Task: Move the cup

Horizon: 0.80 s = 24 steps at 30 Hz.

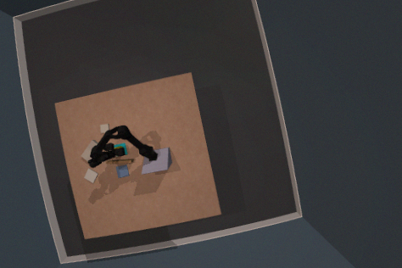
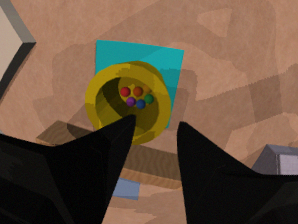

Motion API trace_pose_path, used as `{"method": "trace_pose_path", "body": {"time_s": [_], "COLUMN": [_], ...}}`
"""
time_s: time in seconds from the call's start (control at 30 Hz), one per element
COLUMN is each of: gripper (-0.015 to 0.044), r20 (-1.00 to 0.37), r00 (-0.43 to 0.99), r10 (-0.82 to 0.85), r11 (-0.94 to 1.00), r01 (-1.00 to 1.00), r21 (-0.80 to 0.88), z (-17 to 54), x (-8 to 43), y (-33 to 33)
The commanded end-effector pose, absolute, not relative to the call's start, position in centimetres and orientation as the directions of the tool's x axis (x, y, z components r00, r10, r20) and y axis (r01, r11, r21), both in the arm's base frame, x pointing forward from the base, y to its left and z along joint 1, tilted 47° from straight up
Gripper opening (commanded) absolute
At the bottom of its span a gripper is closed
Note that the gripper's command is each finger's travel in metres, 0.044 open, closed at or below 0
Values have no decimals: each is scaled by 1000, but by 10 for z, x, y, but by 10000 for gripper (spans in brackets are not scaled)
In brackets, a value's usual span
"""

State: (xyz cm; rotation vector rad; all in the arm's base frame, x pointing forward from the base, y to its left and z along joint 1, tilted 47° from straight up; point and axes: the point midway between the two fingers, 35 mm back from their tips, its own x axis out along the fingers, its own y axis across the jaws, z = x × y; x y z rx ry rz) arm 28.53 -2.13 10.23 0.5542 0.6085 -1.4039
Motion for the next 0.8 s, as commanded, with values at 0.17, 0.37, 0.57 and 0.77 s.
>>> {"method": "trace_pose_path", "body": {"time_s": [0.17,0.37,0.57,0.77], "gripper": [278,435,440,440], "r20": [-684,-684,-687,-688], "r00": [66,66,67,66], "r10": [-727,-726,-724,-723], "r11": [92,92,91,90], "r01": [996,996,996,996], "r21": [-1,-1,0,1], "z": [103,105,118,132], "x": [285,285,285,285], "y": [-21,-18,-4,11]}}
